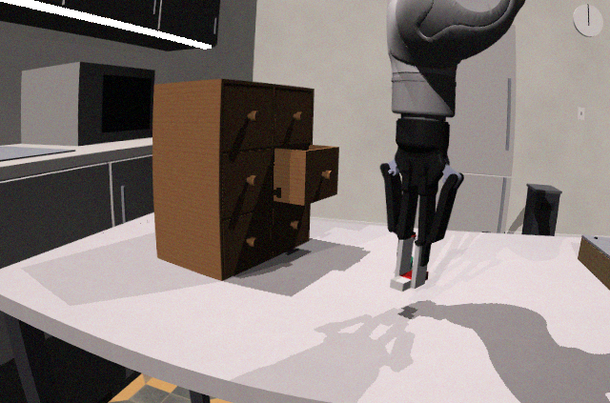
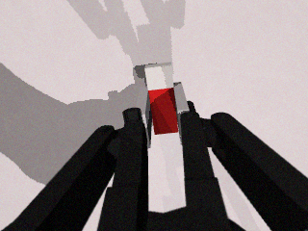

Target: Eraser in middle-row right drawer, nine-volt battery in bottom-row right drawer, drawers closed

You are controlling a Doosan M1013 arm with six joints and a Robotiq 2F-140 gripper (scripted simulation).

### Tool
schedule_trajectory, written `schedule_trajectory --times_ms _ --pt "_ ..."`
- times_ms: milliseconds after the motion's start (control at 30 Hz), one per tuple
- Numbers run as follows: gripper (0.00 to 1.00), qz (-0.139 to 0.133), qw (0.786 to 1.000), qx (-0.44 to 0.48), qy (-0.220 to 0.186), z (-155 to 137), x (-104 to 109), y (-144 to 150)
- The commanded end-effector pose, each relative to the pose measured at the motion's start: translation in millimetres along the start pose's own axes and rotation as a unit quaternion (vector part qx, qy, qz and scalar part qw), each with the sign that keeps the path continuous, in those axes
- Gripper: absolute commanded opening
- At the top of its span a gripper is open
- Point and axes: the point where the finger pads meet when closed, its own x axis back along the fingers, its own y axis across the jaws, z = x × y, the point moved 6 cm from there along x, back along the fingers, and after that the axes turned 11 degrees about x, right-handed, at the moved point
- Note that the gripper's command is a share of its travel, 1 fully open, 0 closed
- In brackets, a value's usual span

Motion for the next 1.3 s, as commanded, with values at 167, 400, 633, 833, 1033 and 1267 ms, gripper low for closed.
schedule_trajectory --times_ms 167,400,633,833,1033,1267 --pt "0.11 0.000 1.000 0.000 0.000 0 58 0" --pt "0.11 0.000 1.000 -0.007 0.000 -1 58 1" --pt "0.11 0.000 0.983 -0.182 0.000 -29 58 35" --pt "0.11 0.000 0.953 -0.302 0.000 -50 59 58" --pt "0.11 0.000 0.909 -0.418 0.000 -73 58 80" --pt "0.11 0.000 0.843 -0.537 0.000 -100 58 102"
